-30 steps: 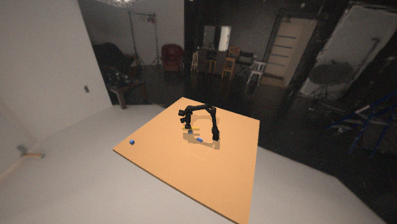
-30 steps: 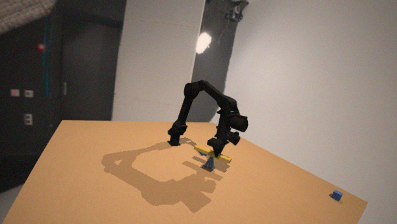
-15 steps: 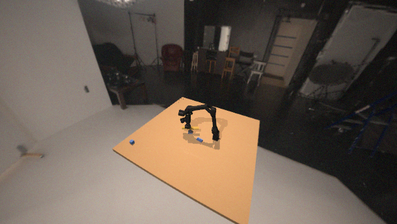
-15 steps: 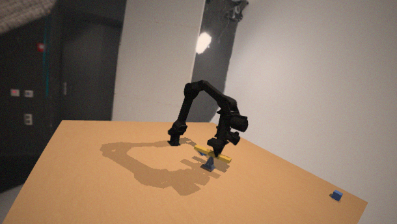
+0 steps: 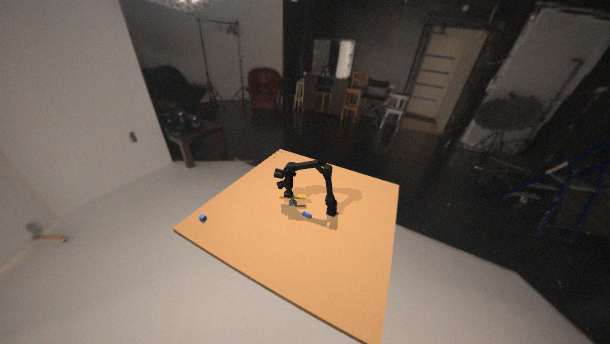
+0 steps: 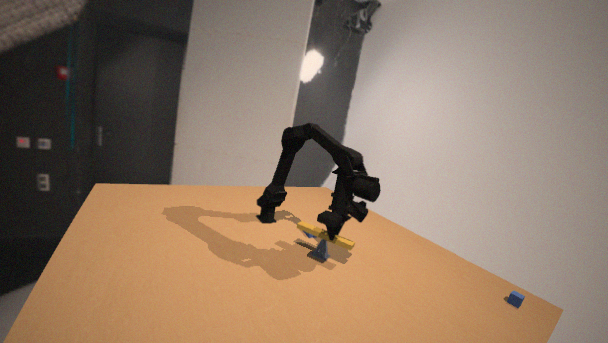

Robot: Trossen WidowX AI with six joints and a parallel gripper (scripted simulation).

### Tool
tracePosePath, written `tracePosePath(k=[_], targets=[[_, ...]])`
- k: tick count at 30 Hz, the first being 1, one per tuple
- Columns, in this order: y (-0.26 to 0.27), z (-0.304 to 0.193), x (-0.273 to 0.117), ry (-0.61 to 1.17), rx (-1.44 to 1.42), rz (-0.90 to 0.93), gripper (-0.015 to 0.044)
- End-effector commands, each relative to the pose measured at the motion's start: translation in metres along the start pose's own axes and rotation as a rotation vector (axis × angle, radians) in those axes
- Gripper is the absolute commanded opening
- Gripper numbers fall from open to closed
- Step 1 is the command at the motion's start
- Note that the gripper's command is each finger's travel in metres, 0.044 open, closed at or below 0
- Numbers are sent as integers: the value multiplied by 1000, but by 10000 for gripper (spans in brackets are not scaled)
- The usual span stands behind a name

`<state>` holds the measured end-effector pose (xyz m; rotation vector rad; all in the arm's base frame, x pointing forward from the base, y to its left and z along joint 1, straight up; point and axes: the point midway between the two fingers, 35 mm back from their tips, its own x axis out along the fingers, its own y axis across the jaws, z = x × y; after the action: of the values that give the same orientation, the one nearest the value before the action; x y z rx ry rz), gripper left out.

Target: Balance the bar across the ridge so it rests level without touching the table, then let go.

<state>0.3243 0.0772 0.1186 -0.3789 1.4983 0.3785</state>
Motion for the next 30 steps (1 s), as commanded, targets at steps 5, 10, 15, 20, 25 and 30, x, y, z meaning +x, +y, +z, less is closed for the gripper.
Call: tracePosePath(k=[5, 10, 15, 20, 25, 30], targets=[[0, 0, 0, 0, 0, 0, 167], [0, 0, 0, 0, 0, 0, 167], [0, 0, 0, 0, 0, 0, 167], [0, 0, 0, 0, 0, 0, 168], [0, 0, 0, 0, 0, 0, 169], [0, 0, 0, 0, 0, 0, 170]])
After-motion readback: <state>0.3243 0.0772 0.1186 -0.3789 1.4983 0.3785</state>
